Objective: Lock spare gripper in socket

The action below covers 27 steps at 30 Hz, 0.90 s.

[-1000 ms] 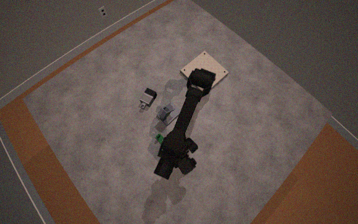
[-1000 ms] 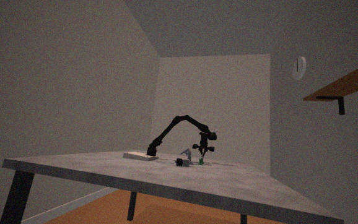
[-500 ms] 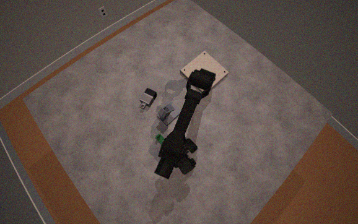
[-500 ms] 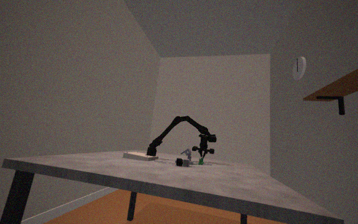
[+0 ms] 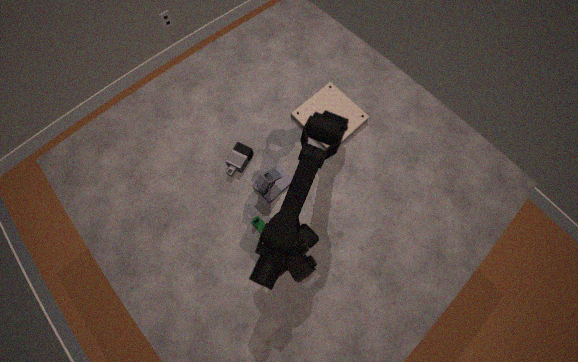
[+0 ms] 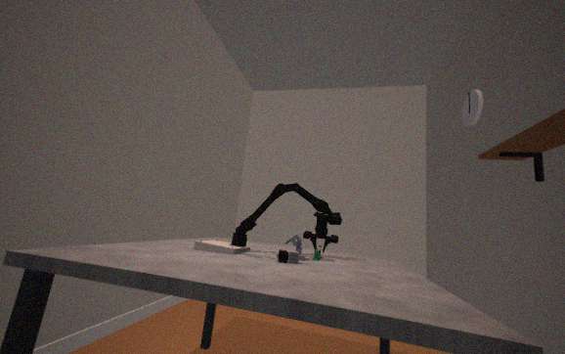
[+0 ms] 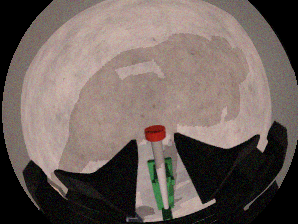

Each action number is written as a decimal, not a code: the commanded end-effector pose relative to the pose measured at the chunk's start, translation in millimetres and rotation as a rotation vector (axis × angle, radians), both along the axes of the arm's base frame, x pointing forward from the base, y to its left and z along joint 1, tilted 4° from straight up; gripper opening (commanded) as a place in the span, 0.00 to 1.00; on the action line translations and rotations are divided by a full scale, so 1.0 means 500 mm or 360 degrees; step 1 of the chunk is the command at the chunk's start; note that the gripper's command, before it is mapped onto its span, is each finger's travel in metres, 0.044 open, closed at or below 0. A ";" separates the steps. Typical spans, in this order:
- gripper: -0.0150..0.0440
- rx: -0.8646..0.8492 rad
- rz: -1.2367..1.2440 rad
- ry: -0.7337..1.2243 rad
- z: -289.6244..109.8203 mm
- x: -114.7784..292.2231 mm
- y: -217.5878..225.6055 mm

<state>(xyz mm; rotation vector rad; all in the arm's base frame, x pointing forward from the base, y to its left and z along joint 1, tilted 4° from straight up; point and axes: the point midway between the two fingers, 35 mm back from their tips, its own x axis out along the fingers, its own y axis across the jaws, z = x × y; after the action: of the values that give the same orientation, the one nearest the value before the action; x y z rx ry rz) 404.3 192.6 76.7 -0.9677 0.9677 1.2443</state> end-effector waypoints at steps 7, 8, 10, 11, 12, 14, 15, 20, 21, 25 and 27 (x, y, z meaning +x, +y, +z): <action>0.59 -0.0005 0.0000 0.0015 0.030 -0.005 -0.002; 0.59 -0.0007 0.0000 0.0019 0.034 -0.006 -0.003; 0.59 -0.0010 0.0000 0.0027 0.042 -0.008 -0.003; 0.59 -0.0011 0.0000 0.0030 0.047 -0.009 -0.003; 0.59 -0.0012 0.0000 0.0033 0.051 -0.009 -0.004; 0.59 -0.0015 0.0000 0.0039 0.060 -0.011 -0.004; 0.59 -0.0016 0.0000 0.0042 0.065 -0.011 -0.004; 0.59 -0.0021 0.0000 0.0056 0.088 -0.015 -0.006; 0.59 -0.0022 0.0000 0.0058 0.093 -0.015 -0.006; 0.59 -0.0025 0.0000 0.0066 0.113 -0.018 -0.007; 0.59 -0.0026 0.0000 0.0070 0.124 -0.019 -0.007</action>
<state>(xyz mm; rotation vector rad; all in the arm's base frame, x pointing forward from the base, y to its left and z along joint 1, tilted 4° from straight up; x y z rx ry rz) 395.6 189.3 130.6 -0.9562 1.0149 1.2646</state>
